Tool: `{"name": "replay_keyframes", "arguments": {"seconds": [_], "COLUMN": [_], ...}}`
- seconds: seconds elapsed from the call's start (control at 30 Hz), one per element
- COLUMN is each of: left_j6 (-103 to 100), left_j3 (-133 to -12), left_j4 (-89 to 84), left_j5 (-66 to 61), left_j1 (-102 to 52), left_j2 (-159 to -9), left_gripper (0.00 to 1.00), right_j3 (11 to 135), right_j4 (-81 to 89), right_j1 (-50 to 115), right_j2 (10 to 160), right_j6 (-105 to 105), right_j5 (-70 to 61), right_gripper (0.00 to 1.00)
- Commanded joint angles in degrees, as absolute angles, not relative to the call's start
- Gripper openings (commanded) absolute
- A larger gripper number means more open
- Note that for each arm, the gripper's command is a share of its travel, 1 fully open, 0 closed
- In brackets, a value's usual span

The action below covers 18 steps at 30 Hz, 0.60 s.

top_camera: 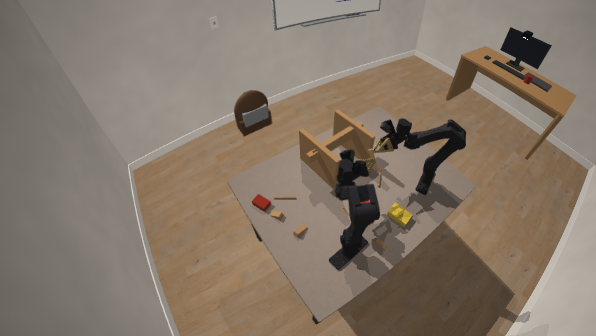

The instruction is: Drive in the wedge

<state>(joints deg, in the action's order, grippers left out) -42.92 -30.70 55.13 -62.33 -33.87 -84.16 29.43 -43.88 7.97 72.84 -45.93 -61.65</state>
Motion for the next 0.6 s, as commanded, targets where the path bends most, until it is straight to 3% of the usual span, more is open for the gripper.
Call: {"name": "replay_keyframes", "arguments": {"seconds": [0.0,0.57], "left_j6": [-42.3,-42.3], "left_j3": [-32.8,-32.8], "left_j4": [55.4,55.4], "left_j5": [-62.6,-62.6], "left_j1": [-33.8,-33.8], "left_j2": [-82.6,-82.6], "left_gripper": [0.02,0.02], "right_j3": [32.2,33.8], "right_j4": [-45.6,-45.4], "right_j1": [8.8,11.9], "right_j2": [73.4,75.3], "right_j6": [-45.2,-44.7], "right_j5": [-60.5,-57.4], "right_gripper": [0.42,0.42]}}
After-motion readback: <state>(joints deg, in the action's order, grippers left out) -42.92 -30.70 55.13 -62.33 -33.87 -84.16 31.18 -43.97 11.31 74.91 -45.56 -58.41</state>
